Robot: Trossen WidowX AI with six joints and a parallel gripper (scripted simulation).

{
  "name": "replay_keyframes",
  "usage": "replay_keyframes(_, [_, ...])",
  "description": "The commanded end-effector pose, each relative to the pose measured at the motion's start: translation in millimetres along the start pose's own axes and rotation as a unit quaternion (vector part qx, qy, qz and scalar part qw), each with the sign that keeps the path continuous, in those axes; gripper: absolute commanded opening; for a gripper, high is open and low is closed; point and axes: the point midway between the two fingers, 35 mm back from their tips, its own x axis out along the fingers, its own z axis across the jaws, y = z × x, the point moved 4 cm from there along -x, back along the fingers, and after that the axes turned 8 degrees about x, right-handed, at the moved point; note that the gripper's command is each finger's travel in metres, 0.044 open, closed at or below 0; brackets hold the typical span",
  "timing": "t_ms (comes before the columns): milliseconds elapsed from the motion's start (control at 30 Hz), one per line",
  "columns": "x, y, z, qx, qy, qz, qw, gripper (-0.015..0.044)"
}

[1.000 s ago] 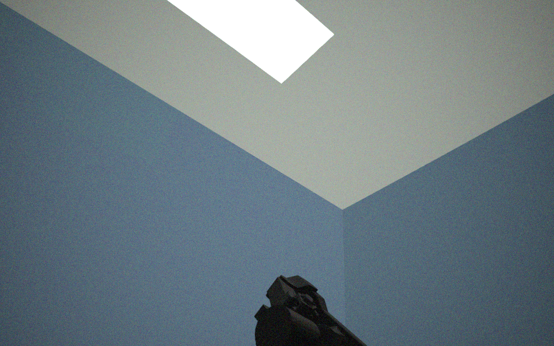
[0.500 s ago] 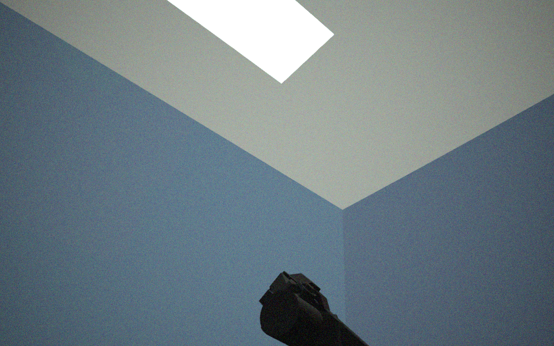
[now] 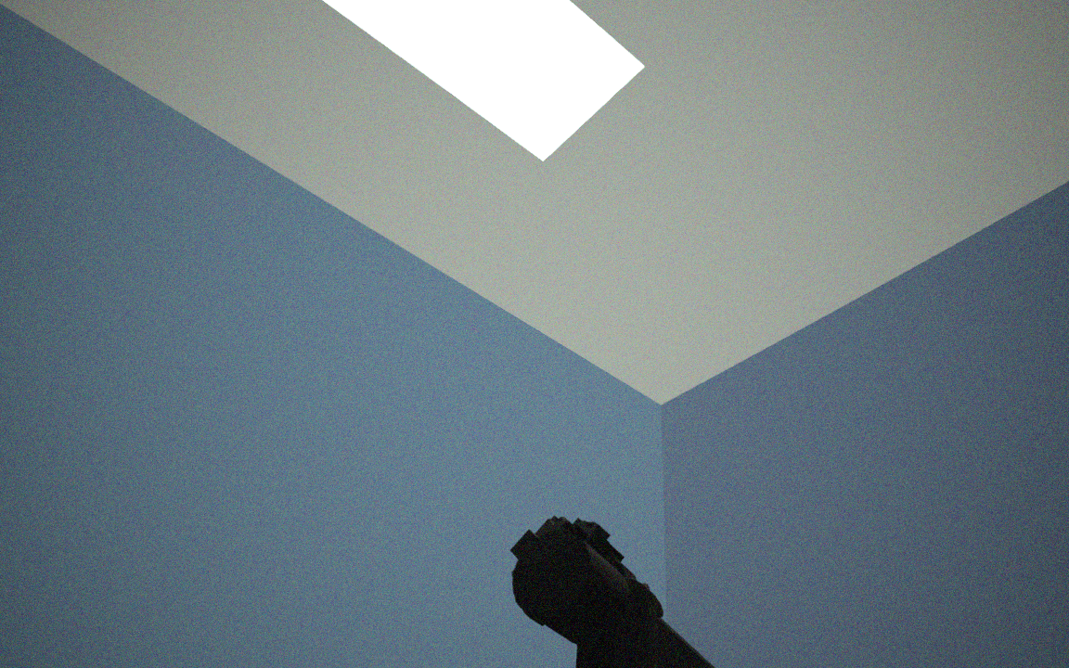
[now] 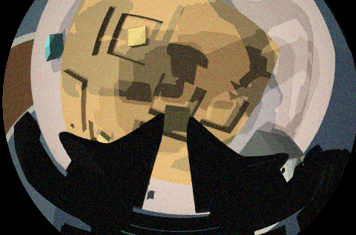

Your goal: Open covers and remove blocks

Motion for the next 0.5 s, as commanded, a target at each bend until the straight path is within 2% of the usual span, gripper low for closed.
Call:
replay_keyframes(0, [-6, 0, 1, 0.002, -0.002, 0.002, 1.0, 0.008])
replay_keyframes(467, [-41, 1, 1, 0.002, -0.002, 0.003, 1.0, 0.008])
